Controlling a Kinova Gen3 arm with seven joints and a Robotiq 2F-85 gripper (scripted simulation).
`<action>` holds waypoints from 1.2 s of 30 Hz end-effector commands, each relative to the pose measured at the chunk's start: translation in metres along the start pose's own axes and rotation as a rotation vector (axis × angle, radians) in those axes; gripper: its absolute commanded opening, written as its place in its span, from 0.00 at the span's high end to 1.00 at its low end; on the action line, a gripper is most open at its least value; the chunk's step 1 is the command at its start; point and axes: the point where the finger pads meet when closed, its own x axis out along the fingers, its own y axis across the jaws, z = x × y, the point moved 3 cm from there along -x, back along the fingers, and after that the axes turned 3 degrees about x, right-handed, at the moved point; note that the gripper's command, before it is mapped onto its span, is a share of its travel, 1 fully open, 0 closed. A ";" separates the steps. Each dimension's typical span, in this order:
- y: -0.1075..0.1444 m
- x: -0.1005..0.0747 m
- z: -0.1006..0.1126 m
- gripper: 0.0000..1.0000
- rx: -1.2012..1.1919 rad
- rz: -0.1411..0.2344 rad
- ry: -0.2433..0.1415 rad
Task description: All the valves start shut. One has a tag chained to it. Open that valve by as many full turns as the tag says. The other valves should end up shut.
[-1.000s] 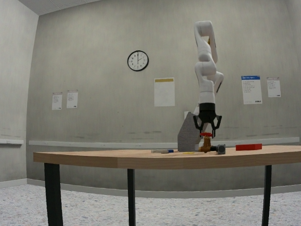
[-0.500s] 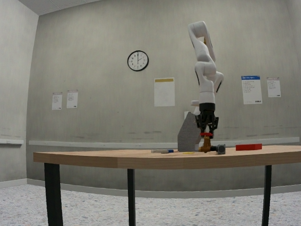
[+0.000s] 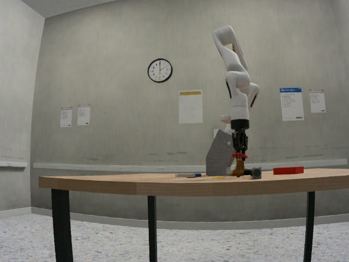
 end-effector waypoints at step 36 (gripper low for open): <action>-0.001 -0.001 0.000 0.00 -0.145 0.001 -0.001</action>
